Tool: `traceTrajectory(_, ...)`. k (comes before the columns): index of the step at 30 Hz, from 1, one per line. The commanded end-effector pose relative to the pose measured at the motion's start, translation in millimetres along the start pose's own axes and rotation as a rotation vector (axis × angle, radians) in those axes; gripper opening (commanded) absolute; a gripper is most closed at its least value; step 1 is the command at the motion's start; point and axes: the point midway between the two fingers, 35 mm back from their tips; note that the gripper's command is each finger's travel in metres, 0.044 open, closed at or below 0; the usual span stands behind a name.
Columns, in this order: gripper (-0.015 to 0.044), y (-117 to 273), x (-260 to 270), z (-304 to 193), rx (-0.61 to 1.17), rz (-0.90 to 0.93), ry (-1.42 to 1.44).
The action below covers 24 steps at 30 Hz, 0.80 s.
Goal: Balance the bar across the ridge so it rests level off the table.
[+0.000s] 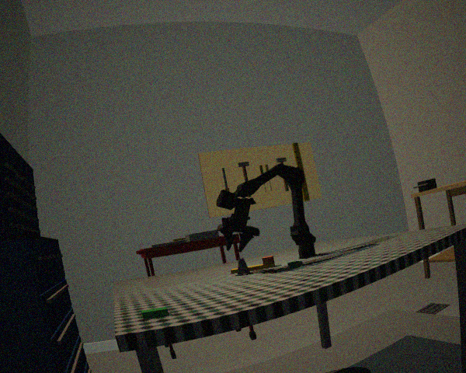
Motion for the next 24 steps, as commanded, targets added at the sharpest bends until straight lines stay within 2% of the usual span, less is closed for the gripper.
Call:
traceTrajectory(1,0.0315,1.4,-6.9,-9.8,0.054,0.014,-0.137)
traceTrajectory(24,0.0315,32.4,-35.3,-83.7,0.412,-0.022,-1.003)
Point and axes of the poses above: the point midway between the two fingers, 35 mm back from their tips, its own y axis back along the fingers, its own x axis across the jaws, z = x × y
